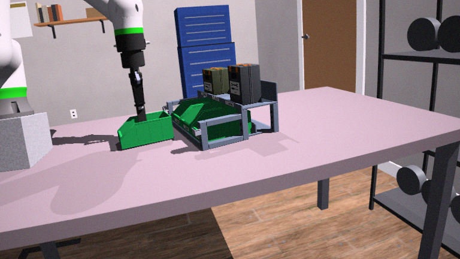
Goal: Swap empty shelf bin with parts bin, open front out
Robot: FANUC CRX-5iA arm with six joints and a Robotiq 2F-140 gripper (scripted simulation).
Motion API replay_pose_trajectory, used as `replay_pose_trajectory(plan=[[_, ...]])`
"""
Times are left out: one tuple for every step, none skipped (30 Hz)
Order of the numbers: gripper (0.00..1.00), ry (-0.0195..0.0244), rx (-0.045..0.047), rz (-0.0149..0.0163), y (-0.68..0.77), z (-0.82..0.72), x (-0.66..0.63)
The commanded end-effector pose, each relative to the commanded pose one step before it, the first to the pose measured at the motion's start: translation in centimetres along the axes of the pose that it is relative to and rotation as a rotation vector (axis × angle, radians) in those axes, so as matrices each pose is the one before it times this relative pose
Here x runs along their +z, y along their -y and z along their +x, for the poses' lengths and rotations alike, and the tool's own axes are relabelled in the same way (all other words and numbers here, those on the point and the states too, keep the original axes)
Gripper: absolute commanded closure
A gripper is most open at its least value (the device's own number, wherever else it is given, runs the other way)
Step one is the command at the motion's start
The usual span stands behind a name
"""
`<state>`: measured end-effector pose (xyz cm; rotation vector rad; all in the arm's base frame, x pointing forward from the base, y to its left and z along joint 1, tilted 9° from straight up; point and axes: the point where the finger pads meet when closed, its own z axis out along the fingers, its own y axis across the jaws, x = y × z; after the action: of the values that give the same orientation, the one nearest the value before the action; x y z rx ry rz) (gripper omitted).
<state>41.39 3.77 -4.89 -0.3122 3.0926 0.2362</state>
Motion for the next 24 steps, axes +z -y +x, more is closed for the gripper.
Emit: replay_pose_trajectory(plan=[[0.90,0.00148,-0.00032,0.00045,0.016,-0.070,0.116],[0.90,0.00000,0.00000,0.00000,0.000,0.000,0.000],[0.90,0.00000,0.00000,0.00000,0.000,0.000,0.000],[0.90,0.00000,0.00000,0.00000,0.000,0.000,0.048],[0.90,0.00000,0.00000,0.00000,0.000,0.000,0.037],[0.90,0.00000,0.00000,0.00000,0.000,0.000,0.026],[0.90,0.00000,0.00000,0.00000,0.000,0.000,0.015],[0.90,0.00000,0.00000,0.00000,0.000,0.000,0.006],[0.90,0.00000,0.00000,0.00000,0.000,0.000,0.001],[0.90,0.00000,0.00000,0.00000,0.000,0.000,0.000],[0.90,0.00000,0.00000,0.00000,0.000,0.000,0.000],[0.90,0.00000,0.00000,0.00000,0.000,0.000,0.000],[0.90,0.00000,0.00000,0.00000,0.000,0.000,0.000],[0.90,0.00000,0.00000,0.00000,0.000,0.000,0.000],[0.90,0.00000,0.00000,0.00000,0.000,0.000,0.000],[0.90,0.00000,0.00000,0.00000,0.000,0.000,0.000],[0.90,0.00000,0.00000,0.00000,0.000,0.000,0.000],[0.90,0.00000,0.00000,0.00000,0.000,0.000,0.000],[0.90,0.00000,0.00000,0.00000,0.000,0.000,0.000],[0.90,0.00000,0.00000,0.00000,0.000,0.000,0.000],[0.76,0.00000,0.00000,0.00000,0.000,0.000,0.000],[0.76,0.00000,0.00000,0.00000,0.000,0.000,0.000],[0.76,0.00000,0.00000,0.00000,0.000,0.000,0.000],[0.76,0.00000,0.00000,0.00000,0.000,0.000,0.000]])
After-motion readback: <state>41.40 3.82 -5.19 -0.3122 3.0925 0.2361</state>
